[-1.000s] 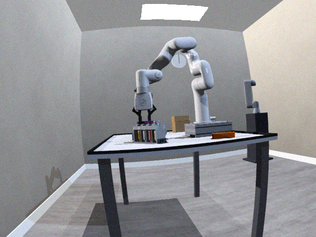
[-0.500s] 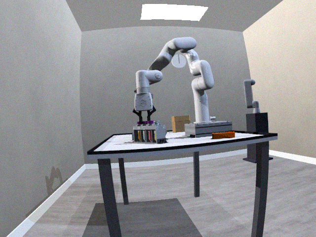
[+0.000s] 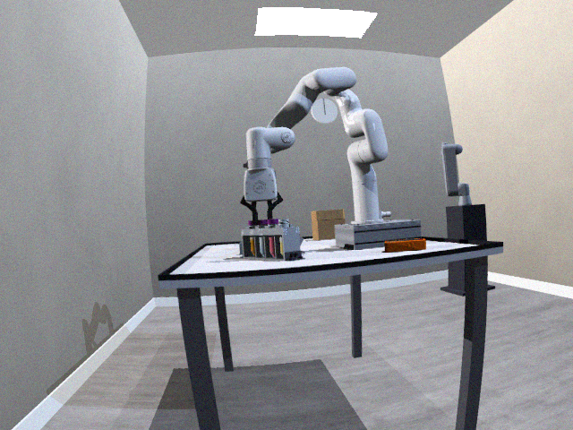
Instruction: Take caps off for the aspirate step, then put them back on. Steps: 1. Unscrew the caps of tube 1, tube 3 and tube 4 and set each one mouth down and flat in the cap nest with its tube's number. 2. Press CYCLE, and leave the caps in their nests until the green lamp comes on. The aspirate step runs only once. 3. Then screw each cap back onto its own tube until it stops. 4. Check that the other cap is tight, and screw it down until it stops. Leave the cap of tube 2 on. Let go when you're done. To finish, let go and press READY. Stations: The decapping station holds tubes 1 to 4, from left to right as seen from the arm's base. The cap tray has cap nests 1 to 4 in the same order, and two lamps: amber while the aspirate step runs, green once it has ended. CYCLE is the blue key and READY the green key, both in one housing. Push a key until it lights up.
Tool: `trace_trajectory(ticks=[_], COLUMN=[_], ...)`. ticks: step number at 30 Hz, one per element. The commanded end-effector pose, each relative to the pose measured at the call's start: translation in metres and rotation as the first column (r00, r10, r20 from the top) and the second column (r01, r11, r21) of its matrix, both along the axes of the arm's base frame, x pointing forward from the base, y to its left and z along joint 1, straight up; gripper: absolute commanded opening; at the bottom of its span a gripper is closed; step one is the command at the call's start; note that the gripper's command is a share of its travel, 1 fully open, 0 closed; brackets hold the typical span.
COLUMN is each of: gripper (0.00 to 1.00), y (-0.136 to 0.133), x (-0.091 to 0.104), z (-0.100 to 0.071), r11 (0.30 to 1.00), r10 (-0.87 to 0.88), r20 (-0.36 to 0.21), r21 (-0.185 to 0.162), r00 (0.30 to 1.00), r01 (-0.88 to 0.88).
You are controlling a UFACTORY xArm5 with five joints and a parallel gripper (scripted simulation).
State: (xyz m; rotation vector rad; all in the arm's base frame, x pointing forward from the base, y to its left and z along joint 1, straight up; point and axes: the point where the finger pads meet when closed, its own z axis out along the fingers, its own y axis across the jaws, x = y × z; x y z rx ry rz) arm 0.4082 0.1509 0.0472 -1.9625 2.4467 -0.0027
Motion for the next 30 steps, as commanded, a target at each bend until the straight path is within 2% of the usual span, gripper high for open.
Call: trace_trajectory(ticks=[1,4,6,10,15,21,23,27,30], gripper=[0.00,0.00,0.00,0.00,0.00,0.00,0.00,0.00,0.00], y=[0.0004,0.0004,0.0004,0.0004,0.0004,0.0004,0.0004,0.0004,0.0004], x=[0.0011,0.0011,0.0011,0.0011,0.0011,0.0011,0.0011,0.0011,0.0011], z=[0.0010,0.0010,0.0010,0.0012,0.0013,0.0014,0.0014,0.0015,0.0016], r11=[0.971,0.931,0.931,0.832,0.711,0.526,0.526,0.330,0.223], r10=[0.240,0.364,0.364,0.555,0.703,0.851,0.851,0.944,0.975], r20=[0.003,0.004,0.004,0.004,0.004,0.004,0.004,0.003,0.003], r21=[0.003,0.002,0.002,0.000,-0.002,-0.004,-0.004,-0.006,-0.007], r00=[0.971,0.931,0.931,0.832,0.711,0.526,0.526,0.330,0.223], r01=[-0.240,-0.364,-0.364,-0.555,-0.703,-0.851,-0.851,-0.944,-0.975])
